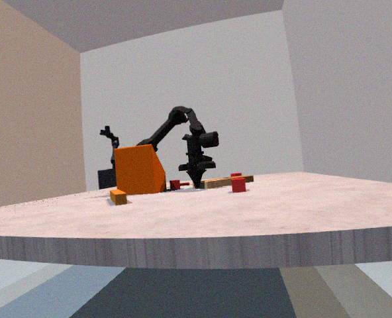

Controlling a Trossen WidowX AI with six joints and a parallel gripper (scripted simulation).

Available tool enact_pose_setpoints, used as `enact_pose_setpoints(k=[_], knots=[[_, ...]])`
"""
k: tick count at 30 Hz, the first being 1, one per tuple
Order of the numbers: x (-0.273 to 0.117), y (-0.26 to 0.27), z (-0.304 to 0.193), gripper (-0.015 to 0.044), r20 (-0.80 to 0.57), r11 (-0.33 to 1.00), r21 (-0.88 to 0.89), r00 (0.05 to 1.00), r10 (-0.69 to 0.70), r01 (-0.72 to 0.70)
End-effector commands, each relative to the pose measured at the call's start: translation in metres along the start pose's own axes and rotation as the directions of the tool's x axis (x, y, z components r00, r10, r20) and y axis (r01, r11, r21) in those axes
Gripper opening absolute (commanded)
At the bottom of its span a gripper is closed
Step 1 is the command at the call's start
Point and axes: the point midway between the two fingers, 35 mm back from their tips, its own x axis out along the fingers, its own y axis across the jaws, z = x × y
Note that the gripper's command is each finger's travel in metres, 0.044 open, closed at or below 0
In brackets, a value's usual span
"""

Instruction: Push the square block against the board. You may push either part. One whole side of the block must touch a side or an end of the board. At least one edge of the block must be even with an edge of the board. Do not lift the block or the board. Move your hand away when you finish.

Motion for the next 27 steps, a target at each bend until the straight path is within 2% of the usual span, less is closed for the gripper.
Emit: enact_pose_setpoints(k=[1, 27], knots=[[0.000, -0.001, -0.006, 0.0000, 0.004, 1.000, -0.001, 1.000, 0.001, -0.001], [0.000, -0.001, -0.047, 0.0000, 0.004, 1.000, -0.001, 1.000, 0.002, -0.002]])
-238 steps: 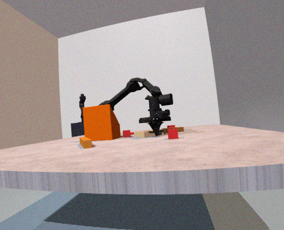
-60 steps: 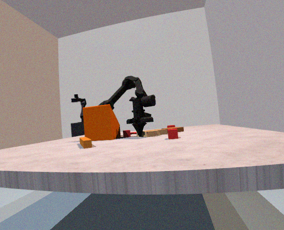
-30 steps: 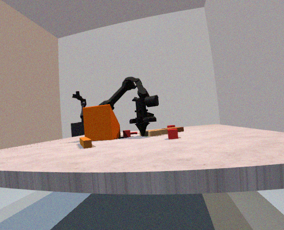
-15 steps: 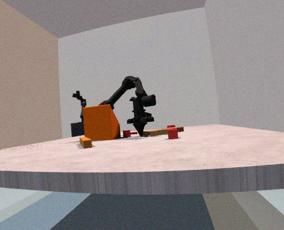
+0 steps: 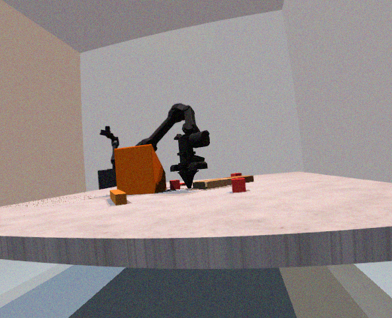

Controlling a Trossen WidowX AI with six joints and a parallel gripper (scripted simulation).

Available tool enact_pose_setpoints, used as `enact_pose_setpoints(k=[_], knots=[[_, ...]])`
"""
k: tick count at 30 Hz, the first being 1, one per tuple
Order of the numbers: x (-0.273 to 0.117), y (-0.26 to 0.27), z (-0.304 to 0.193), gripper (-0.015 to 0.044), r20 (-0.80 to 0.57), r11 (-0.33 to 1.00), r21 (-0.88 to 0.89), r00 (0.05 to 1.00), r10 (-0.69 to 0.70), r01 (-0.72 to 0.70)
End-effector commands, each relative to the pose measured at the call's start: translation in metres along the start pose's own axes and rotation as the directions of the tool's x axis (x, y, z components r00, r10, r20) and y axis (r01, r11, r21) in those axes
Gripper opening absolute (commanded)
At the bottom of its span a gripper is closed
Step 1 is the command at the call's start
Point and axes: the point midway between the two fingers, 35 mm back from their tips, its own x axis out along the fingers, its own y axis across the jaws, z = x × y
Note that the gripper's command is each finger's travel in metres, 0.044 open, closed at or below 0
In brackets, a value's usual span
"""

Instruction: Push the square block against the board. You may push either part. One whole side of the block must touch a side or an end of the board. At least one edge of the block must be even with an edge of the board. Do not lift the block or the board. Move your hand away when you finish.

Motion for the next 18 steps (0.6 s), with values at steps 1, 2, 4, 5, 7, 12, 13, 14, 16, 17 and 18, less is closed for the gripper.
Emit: enact_pose_setpoints(k=[1, 2, 4, 5, 7, 12, 13, 14, 16, 17, 18], knots=[[-0.003, 0.000, 0.000, 0.0000, -0.001, 1.000, 0.000, 1.000, 0.000, 0.000], [-0.012, -0.001, 0.000, 0.0000, -0.002, 1.000, 0.000, 1.000, -0.001, 0.001], [-0.042, -0.001, 0.000, 0.0000, -0.005, 1.000, 0.001, 1.000, 0.000, 0.000], [-0.051, 0.000, 0.000, 0.0000, -0.005, 1.000, 0.001, 1.000, 0.001, -0.001], [-0.055, 0.000, 0.000, 0.0000, -0.005, 1.000, 0.001, 1.000, 0.001, -0.001], [-0.055, -0.001, 0.002, 0.0000, -0.005, 1.000, 0.001, 1.000, 0.001, -0.001], [-0.054, -0.003, 0.008, 0.0000, -0.005, 1.000, 0.003, 1.000, 0.001, -0.001], [-0.054, -0.007, 0.016, 0.0000, -0.004, 1.000, 0.005, 1.000, 0.001, -0.001], [-0.054, -0.010, 0.025, 0.0000, -0.003, 1.000, 0.006, 1.000, 0.002, -0.002], [-0.054, -0.010, 0.025, 0.0000, -0.003, 1.000, 0.006, 1.000, 0.002, -0.002], [-0.054, -0.010, 0.025, 0.0000, -0.003, 1.000, 0.006, 1.000, 0.002, -0.002]])
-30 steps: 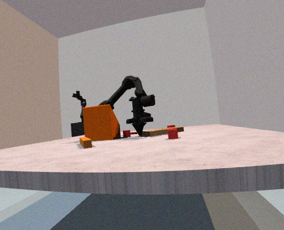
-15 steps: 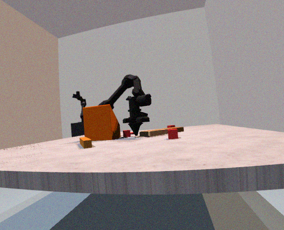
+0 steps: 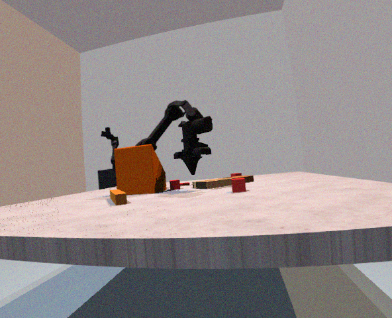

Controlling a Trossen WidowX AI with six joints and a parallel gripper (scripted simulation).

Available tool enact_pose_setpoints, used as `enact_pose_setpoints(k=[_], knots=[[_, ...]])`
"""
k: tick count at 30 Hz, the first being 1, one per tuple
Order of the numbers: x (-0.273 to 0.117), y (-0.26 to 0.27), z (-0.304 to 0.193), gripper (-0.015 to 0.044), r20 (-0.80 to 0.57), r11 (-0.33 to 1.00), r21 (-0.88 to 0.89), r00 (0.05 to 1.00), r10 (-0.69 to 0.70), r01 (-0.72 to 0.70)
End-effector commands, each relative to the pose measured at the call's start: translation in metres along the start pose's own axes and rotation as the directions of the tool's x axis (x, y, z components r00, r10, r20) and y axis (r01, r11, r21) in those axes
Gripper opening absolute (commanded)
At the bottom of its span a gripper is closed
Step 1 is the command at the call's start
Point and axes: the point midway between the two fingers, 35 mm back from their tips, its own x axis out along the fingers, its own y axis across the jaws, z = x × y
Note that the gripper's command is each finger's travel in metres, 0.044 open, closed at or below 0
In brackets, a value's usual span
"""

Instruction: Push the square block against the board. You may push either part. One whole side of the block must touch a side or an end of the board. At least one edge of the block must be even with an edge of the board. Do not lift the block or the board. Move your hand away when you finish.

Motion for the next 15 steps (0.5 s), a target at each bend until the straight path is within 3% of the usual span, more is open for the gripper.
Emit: enact_pose_setpoints(k=[1, 5, 15], knots=[[0.002, -0.002, 0.007, 0.0000, 0.003, 1.000, 0.008, 1.000, 0.002, -0.002], [0.051, -0.003, 0.006, 0.0000, 0.004, 1.000, 0.009, 1.000, 0.002, -0.002], [0.054, -0.003, 0.009, 0.0000, 0.005, 1.000, 0.009, 1.000, 0.002, -0.003]])
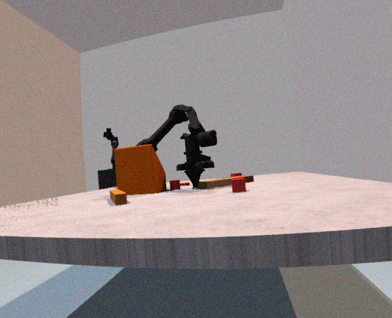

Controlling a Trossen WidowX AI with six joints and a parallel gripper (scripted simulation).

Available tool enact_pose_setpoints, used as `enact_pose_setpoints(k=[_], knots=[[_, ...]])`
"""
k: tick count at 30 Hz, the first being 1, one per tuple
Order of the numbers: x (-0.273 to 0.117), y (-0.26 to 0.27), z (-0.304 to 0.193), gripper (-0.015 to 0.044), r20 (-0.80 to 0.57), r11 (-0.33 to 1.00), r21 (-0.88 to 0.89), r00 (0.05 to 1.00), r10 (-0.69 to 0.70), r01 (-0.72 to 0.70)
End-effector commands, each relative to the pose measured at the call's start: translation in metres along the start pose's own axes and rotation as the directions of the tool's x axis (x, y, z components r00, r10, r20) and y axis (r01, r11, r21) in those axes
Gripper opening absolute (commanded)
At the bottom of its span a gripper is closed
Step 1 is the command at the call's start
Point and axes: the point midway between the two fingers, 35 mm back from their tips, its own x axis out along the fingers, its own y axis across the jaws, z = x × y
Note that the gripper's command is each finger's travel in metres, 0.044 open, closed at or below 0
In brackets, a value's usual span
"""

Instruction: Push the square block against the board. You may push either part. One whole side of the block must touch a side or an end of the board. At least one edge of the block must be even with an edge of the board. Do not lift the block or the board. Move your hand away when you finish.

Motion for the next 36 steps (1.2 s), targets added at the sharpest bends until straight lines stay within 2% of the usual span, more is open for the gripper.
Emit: enact_pose_setpoints(k=[1, 36], knots=[[0.002, 0.000, 0.003, 0.0000, 0.003, 1.000, 0.005, 1.000, 0.003, -0.003], [0.002, -0.003, 0.031, 0.0000, 0.003, 1.000, 0.004, 1.000, 0.001, -0.001]])
